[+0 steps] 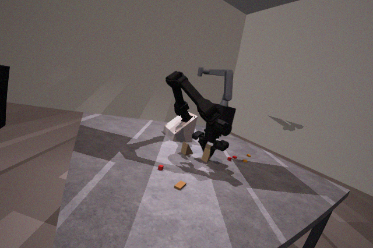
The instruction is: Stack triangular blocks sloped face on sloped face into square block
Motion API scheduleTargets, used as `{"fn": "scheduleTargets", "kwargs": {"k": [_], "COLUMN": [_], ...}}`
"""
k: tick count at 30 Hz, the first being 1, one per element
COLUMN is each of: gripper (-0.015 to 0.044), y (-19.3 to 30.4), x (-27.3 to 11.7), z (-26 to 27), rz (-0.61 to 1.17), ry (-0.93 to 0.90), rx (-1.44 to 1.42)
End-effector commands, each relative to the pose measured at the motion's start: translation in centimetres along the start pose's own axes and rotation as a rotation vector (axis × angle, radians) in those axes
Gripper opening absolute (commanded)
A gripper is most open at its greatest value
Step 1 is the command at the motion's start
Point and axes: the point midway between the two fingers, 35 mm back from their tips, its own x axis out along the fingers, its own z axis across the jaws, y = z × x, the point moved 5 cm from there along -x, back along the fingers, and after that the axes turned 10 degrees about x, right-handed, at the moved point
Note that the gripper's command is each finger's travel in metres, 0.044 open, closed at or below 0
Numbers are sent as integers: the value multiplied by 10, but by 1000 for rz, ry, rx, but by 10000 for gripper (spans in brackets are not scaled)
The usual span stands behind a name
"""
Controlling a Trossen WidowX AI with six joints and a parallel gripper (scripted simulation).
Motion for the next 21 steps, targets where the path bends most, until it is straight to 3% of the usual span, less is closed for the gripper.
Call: {"fn": "scheduleTargets", "kwargs": {"k": [1, 21], "gripper": [0, 0], "y": [15, 73], "x": [-6, -3], "z": [-3, -12], "rz": [-113, -607], "ry": [-8, -96], "rx": [4, 4]}}
